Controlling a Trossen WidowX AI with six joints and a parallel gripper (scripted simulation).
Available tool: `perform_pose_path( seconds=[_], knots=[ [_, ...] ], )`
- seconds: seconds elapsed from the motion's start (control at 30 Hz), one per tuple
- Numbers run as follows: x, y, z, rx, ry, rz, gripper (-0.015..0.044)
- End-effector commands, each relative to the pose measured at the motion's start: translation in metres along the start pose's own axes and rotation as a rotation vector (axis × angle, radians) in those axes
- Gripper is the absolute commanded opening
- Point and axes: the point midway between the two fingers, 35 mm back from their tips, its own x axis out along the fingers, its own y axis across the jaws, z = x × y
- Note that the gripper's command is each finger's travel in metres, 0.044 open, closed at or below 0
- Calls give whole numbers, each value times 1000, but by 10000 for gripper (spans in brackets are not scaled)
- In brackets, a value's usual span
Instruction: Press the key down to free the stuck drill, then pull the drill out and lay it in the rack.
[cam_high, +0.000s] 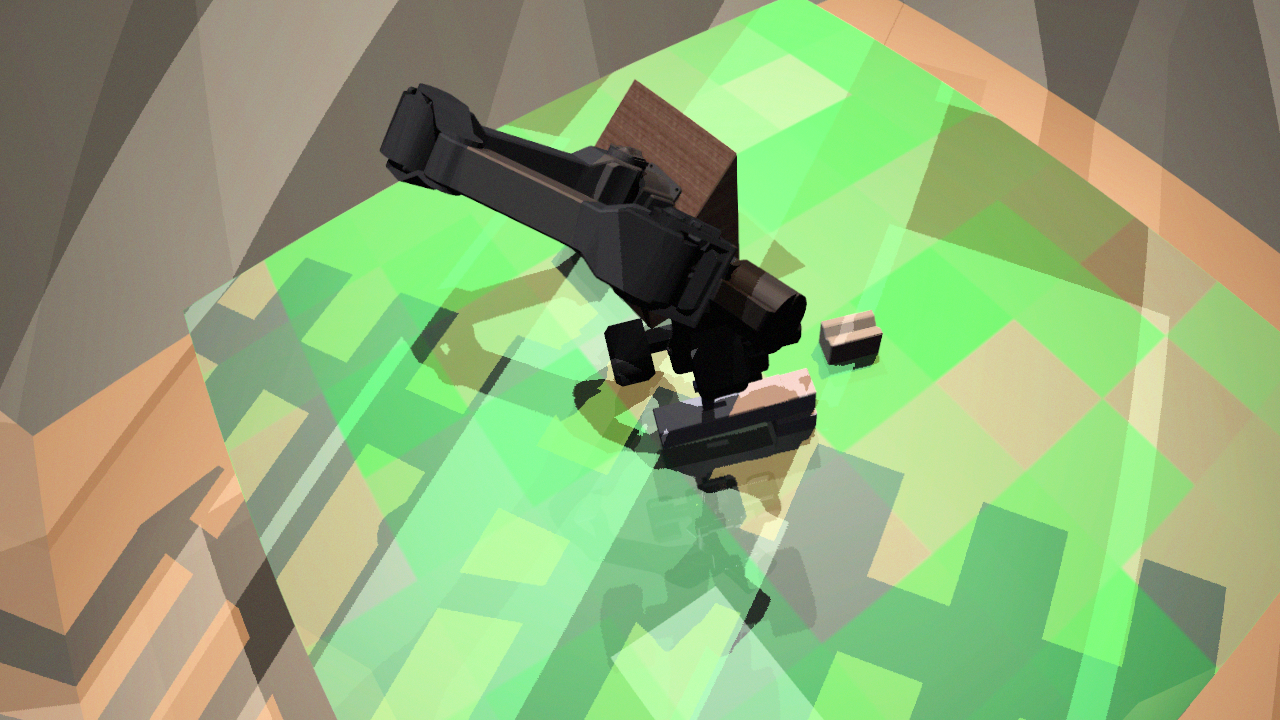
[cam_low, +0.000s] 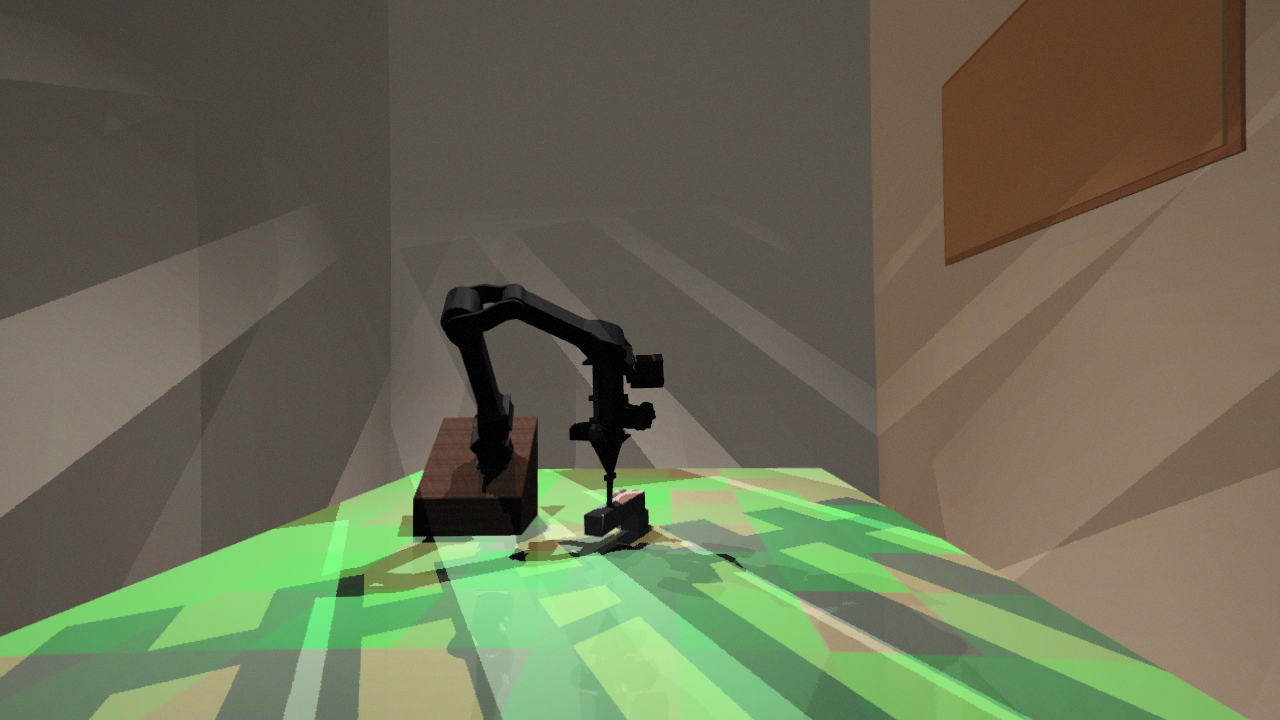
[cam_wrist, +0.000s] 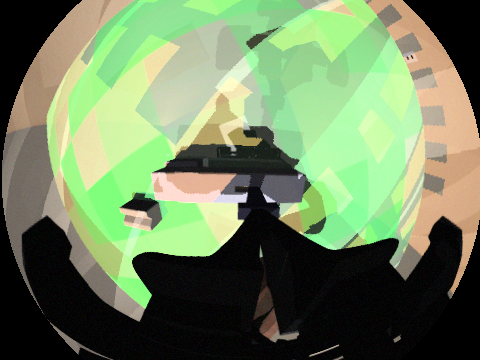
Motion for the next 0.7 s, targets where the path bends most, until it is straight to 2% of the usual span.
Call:
perform_pose_path(
  seconds=[0.0,0.67],
  knots=[
    [2,-4,1,2,3,-18,0],
    [10,1,-1,2,3,-18,0]
  ],
)
